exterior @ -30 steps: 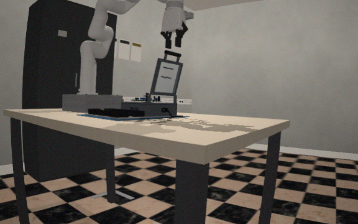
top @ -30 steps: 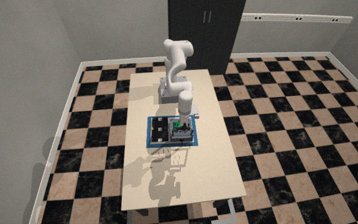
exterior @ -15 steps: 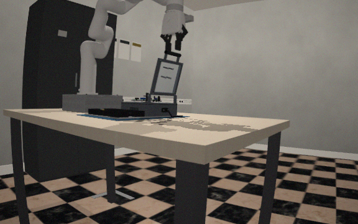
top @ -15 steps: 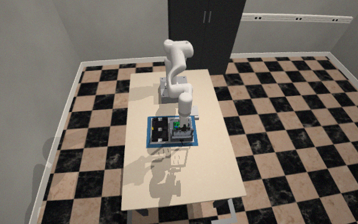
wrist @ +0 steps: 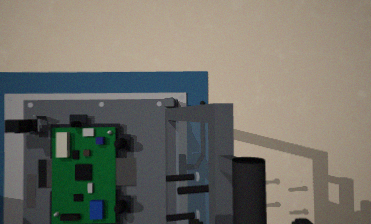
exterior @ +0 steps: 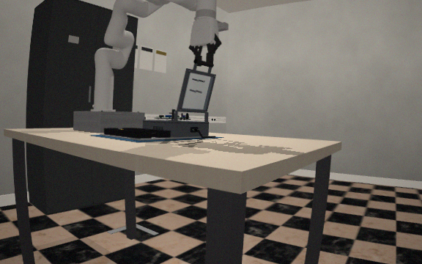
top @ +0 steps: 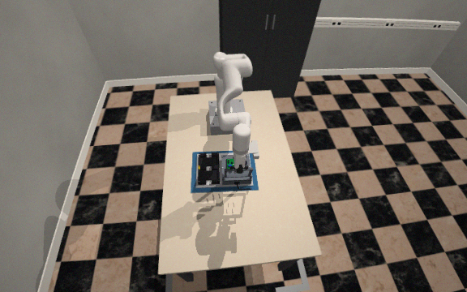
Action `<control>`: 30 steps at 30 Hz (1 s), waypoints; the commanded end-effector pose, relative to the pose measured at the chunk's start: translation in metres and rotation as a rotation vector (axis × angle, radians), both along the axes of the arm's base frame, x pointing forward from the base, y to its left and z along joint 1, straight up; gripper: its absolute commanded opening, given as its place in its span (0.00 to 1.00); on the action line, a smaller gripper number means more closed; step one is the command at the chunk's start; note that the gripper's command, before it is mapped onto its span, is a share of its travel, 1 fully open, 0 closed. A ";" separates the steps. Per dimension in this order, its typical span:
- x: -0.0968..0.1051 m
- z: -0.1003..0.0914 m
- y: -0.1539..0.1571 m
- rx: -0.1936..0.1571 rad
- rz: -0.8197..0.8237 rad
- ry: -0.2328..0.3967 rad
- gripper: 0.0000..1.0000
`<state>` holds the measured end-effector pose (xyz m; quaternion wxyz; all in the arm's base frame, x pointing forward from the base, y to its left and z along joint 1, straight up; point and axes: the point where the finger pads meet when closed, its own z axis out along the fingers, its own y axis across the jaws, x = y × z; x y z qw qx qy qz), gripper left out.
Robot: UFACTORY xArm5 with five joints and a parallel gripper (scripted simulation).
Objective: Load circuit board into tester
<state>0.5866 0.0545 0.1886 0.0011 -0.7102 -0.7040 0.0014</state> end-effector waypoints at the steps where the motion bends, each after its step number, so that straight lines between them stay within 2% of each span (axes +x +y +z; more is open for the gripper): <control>1: 0.001 0.000 0.000 0.001 0.000 -0.005 0.52; 23: 0.001 -0.003 0.000 0.001 0.000 -0.005 0.52; 24: 0.001 -0.003 0.000 0.001 0.000 -0.005 0.00; 30: 0.001 -0.003 0.000 0.001 0.000 -0.005 0.00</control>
